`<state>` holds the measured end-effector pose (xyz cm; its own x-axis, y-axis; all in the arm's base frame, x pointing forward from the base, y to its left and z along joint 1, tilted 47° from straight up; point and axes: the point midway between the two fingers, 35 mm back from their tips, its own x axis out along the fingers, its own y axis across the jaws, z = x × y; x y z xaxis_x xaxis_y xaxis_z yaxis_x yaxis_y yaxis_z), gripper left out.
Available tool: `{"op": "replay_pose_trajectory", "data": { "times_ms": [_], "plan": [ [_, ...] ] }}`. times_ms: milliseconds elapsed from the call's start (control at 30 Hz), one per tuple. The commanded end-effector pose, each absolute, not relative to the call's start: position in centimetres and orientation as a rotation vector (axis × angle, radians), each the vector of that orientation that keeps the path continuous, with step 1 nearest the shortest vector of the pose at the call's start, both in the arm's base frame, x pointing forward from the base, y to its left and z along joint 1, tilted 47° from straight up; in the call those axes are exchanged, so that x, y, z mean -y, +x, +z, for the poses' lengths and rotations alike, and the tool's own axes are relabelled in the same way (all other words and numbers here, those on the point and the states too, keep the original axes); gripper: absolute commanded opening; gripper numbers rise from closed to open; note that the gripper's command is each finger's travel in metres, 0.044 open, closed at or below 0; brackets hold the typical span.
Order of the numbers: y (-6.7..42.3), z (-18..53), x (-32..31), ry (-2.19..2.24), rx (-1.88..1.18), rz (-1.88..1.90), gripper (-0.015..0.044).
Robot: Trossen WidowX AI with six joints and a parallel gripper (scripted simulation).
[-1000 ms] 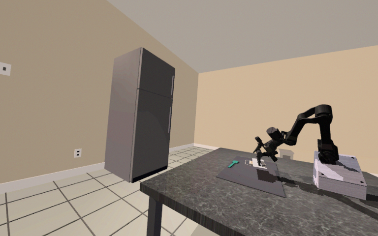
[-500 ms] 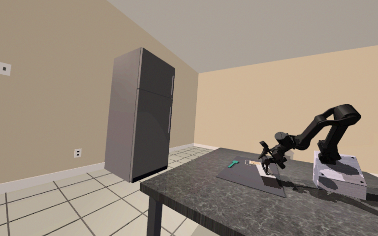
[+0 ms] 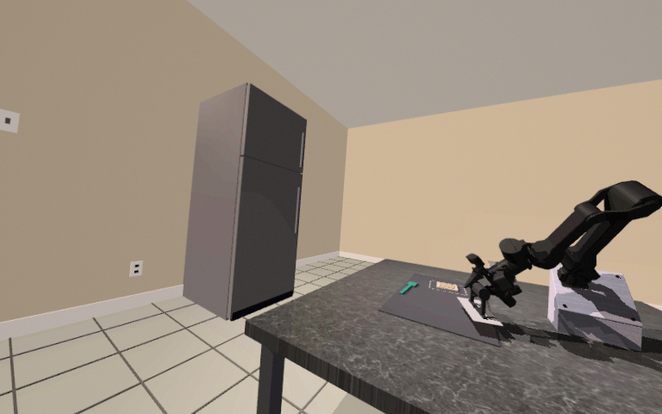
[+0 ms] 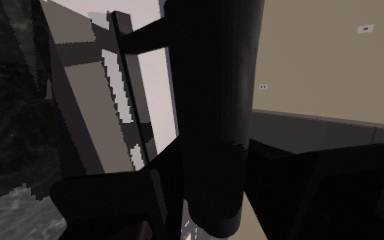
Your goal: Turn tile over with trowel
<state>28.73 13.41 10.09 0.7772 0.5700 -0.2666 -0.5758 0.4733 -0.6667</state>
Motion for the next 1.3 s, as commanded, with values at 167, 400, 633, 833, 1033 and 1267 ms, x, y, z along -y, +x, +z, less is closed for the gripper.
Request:
{"op": "replay_pose_trajectory", "data": {
  "times_ms": [167, 400, 633, 833, 1033, 1267],
  "plan": [
    [28.8, 9.4, -14.3, -0.812, -0.008, 0.69, 0.0],
    [28.8, 8.6, -15.1, -0.812, -0.008, 0.69, 0.0],
    [28.8, 7.8, -15.9, -0.811, -0.008, 0.69, 0.0],
    [28.7, 7.7, -15.9, -0.811, -0.008, 0.69, 0.0105],
    [28.7, 7.7, -15.9, -0.811, -0.008, 0.69, 0.0263],
    [28.7, 7.7, -15.9, -0.811, -0.008, 0.69, 0.03]
  ]
}}
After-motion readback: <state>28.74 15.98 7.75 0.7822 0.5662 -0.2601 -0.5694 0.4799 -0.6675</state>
